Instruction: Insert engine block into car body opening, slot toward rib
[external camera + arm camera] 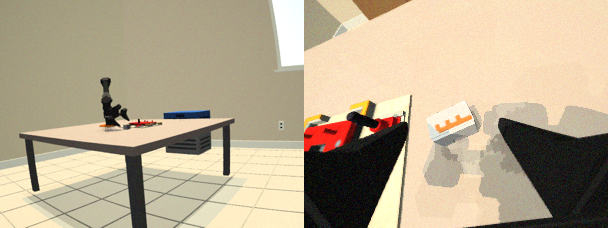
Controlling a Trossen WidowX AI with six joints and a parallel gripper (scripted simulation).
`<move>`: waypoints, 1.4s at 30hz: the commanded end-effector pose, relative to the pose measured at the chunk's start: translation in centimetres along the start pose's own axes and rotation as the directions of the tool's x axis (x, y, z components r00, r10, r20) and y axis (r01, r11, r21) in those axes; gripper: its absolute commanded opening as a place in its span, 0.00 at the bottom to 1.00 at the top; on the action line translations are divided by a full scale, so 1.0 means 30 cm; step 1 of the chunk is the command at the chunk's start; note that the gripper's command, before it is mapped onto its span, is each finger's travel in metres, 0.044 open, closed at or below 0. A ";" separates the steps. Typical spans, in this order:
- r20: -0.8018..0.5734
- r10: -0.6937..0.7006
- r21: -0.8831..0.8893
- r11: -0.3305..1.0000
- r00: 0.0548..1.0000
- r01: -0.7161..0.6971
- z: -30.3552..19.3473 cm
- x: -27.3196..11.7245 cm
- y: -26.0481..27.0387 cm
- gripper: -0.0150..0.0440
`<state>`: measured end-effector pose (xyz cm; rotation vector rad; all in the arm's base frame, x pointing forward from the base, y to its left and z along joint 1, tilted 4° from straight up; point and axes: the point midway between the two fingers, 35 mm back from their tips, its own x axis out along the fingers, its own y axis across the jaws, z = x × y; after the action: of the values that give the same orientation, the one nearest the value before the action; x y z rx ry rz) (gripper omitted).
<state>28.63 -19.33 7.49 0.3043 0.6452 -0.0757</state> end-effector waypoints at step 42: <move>-0.403 -0.145 0.907 0.071 0.904 0.415 0.068 0.054 0.006 1.00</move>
<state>30.84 -19.69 7.72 1.5089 0.8035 -0.8740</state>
